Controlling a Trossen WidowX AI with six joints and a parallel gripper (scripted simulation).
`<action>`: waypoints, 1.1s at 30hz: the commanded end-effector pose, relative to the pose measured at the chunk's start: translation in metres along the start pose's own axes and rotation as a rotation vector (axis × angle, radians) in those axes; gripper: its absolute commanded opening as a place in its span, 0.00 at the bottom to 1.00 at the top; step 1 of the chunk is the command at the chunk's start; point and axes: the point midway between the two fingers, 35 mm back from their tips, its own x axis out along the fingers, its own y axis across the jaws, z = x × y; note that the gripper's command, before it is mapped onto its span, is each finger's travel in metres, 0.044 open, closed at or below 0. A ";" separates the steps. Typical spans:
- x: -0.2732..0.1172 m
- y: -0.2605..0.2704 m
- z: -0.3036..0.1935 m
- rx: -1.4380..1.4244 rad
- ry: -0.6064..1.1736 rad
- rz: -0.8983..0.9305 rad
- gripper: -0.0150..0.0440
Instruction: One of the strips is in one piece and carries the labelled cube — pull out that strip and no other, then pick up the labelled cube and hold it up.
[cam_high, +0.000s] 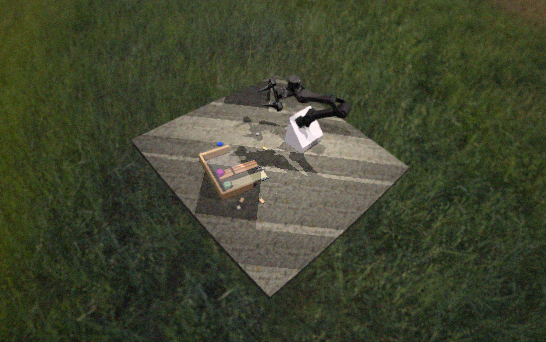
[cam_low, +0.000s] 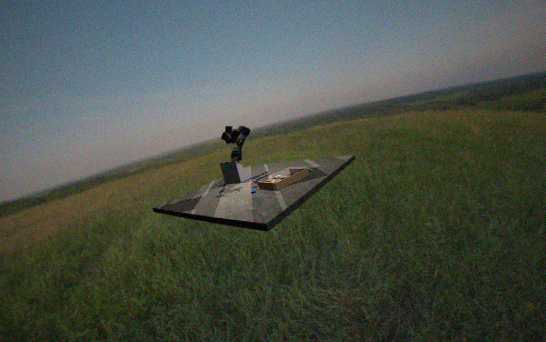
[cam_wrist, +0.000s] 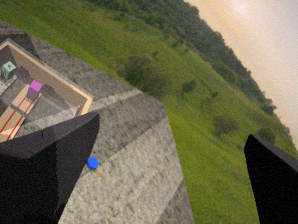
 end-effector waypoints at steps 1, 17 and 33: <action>0.028 0.045 -0.008 0.133 0.047 0.143 0.93; 0.064 0.186 -0.044 0.468 0.319 0.493 0.93; 0.117 0.253 -0.048 0.458 0.774 0.578 0.40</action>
